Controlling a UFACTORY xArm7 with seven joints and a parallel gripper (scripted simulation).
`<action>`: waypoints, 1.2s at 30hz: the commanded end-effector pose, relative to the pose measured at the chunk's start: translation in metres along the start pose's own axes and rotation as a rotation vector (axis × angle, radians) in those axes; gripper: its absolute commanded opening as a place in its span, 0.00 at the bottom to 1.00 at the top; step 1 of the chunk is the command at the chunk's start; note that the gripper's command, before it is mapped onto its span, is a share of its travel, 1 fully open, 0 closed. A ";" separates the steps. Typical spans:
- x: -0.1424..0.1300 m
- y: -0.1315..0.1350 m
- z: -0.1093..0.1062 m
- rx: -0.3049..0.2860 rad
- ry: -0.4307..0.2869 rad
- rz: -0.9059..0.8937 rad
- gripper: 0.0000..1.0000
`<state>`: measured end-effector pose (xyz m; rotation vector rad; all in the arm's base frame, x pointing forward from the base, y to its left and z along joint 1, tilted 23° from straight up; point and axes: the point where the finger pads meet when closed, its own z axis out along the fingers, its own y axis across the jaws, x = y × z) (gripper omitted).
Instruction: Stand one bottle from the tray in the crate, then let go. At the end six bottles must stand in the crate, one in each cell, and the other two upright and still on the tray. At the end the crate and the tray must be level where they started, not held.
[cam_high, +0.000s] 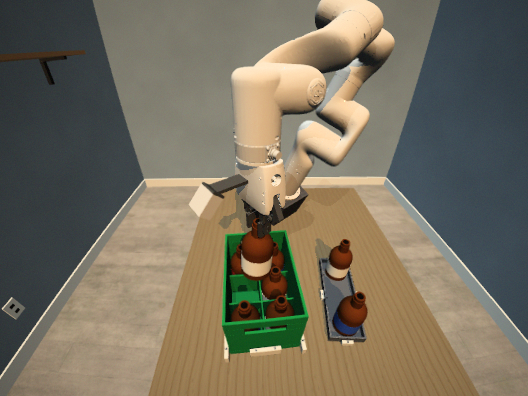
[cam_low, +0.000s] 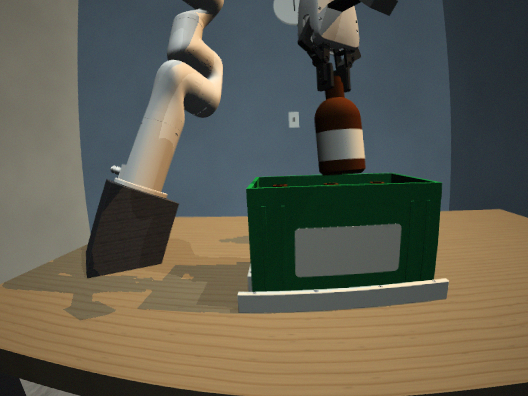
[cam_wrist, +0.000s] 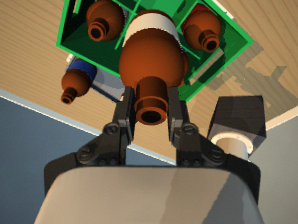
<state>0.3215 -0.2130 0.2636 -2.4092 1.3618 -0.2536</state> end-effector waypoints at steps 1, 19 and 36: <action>0.007 0.003 -0.002 0.002 0.004 0.000 0.00; 0.022 0.014 -0.002 0.002 0.004 0.000 0.00; 0.030 0.020 -0.002 0.002 0.004 0.000 0.00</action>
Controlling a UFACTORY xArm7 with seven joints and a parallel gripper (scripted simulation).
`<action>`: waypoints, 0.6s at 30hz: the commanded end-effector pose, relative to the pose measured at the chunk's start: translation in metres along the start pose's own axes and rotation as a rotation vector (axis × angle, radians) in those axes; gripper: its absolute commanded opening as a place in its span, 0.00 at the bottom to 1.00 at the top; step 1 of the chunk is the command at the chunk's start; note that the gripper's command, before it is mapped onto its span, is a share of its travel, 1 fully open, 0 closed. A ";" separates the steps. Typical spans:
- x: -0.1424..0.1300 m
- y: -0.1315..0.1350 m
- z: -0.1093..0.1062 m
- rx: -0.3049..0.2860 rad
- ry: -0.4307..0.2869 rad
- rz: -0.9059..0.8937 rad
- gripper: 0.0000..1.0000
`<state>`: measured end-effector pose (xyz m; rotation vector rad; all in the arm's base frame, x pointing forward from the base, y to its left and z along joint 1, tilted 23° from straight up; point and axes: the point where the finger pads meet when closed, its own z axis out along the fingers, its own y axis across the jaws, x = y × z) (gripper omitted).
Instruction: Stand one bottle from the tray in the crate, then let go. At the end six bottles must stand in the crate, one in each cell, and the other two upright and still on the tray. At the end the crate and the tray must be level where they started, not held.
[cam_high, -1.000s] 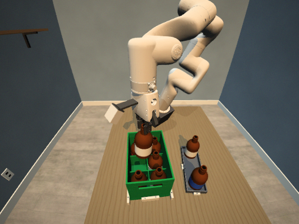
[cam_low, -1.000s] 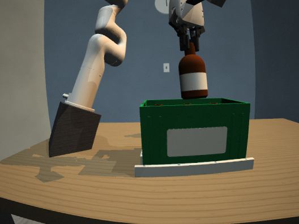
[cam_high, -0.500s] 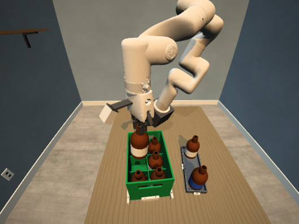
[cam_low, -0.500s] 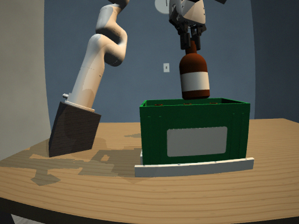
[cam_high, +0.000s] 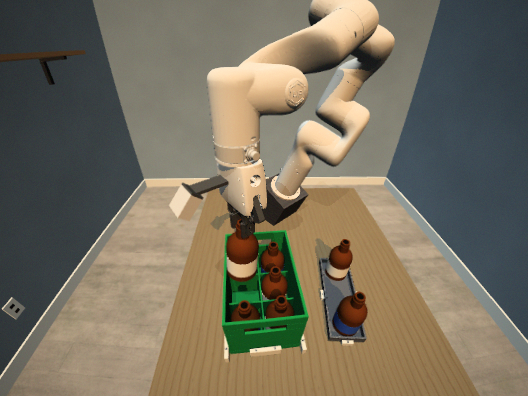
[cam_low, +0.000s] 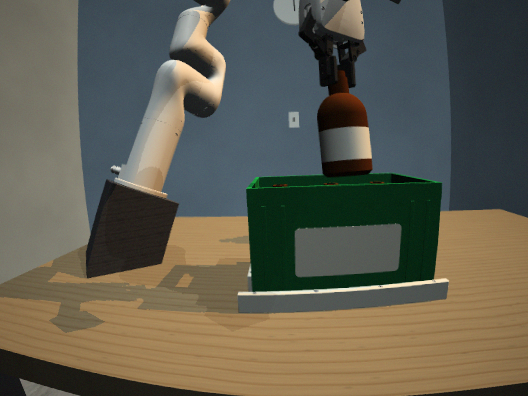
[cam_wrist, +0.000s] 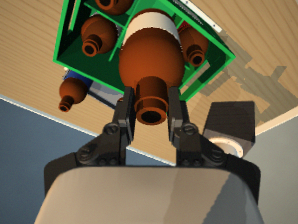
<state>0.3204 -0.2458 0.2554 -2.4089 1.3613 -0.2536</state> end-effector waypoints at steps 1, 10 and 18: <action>0.003 0.001 -0.002 0.001 0.005 0.000 0.00; 0.005 0.003 -0.002 0.001 0.005 0.000 0.00; 0.006 0.003 -0.002 0.001 0.005 0.000 0.00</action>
